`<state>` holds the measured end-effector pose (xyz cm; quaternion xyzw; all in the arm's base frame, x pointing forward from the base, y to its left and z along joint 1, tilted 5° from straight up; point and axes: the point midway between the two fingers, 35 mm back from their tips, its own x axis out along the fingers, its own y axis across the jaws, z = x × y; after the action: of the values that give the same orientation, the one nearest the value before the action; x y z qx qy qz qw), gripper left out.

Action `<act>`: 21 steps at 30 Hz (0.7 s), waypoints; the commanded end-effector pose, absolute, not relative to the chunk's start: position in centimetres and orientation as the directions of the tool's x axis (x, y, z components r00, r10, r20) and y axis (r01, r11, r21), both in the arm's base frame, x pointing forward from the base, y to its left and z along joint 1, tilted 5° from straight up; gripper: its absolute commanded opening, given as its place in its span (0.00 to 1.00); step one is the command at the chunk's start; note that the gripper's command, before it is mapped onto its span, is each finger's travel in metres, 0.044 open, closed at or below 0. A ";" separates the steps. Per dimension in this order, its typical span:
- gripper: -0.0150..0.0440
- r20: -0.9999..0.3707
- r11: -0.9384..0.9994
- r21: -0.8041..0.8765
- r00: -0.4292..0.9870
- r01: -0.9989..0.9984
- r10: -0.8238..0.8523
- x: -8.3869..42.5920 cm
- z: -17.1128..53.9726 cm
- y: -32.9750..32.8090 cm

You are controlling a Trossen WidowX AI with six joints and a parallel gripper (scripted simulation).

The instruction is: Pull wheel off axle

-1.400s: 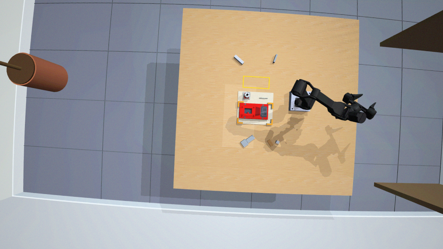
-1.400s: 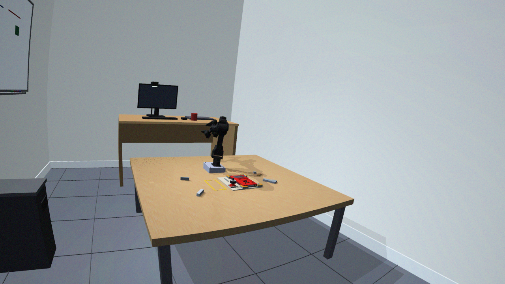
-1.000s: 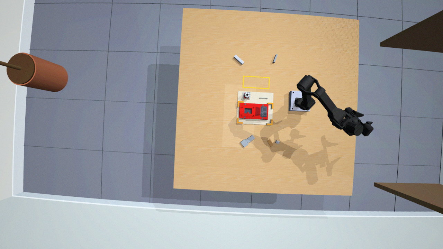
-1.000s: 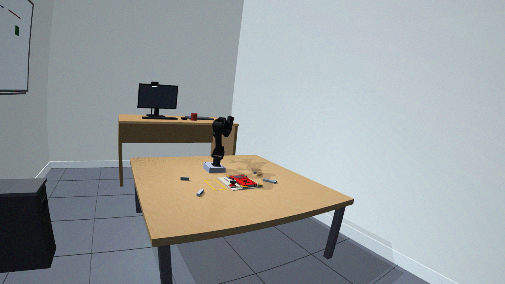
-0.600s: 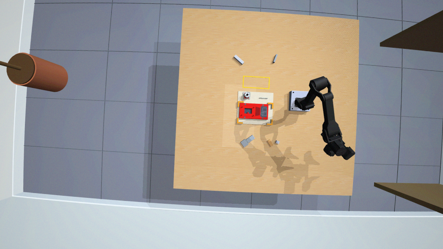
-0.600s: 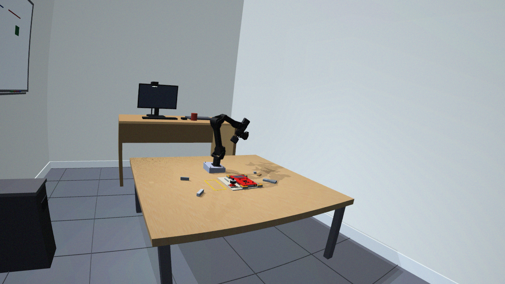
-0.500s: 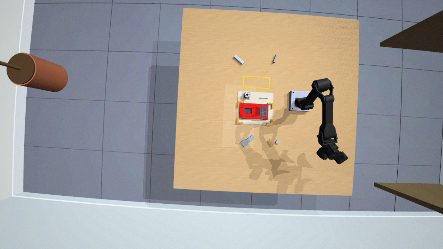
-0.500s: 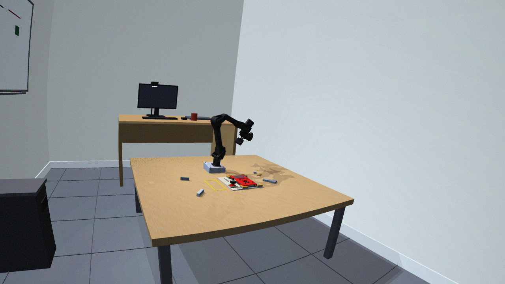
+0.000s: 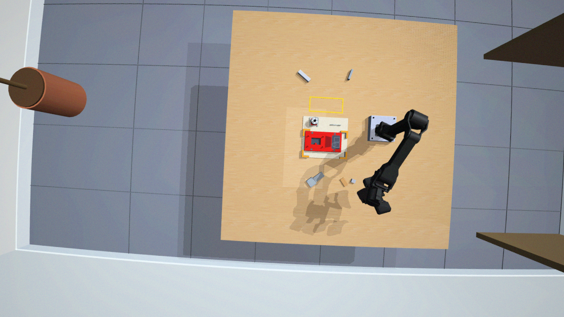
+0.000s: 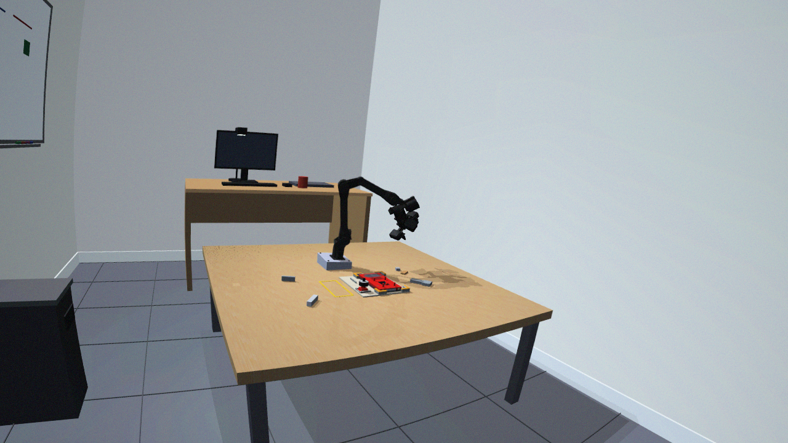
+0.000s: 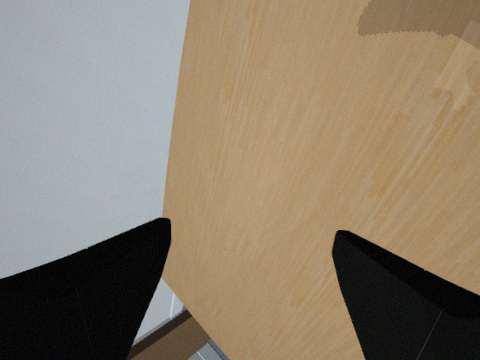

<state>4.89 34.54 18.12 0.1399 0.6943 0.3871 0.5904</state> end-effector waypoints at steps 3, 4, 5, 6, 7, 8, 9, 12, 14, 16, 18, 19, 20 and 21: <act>0.76 -0.790 0.762 0.605 -0.054 -0.229 0.611 15.0 17.0 31.7; 0.76 -0.800 0.777 0.590 -0.023 -0.219 0.600 16.5 16.9 30.9; 0.76 -0.810 0.791 0.573 0.002 -0.213 0.587 17.9 16.8 30.2; 0.76 -0.820 0.806 0.555 0.026 -0.208 0.572 19.2 16.7 29.4; 0.76 -0.831 0.820 0.536 0.048 -0.202 0.555 20.5 16.5 28.6; 0.76 -0.841 0.834 0.517 0.069 -0.196 0.537 21.7 16.4 27.7; 0.76 -0.852 0.848 0.494 0.089 -0.191 0.516 23.0 16.2 26.8; 0.76 -0.884 0.890 0.421 0.140 -0.172 0.445 26.7 15.7 23.4; 0.76 -0.903 0.914 0.374 0.162 -0.158 0.397 28.8 15.4 20.9; 0.76 -0.921 0.935 0.326 0.177 -0.141 0.348 30.7 15.1 18.3; 0.76 -0.936 0.952 0.279 0.184 -0.125 0.298 32.3 14.8 15.5; 0.76 -0.943 0.959 0.257 0.184 -0.118 0.276 33.0 14.6 14.0; 0.76 -0.950 0.965 0.236 0.183 -0.111 0.253 33.6 14.5 12.6; 0.76 -0.956 0.971 0.215 0.180 -0.105 0.231 34.1 14.3 11.1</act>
<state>31.90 16.28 15.22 0.0757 0.6188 0.1468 0.7680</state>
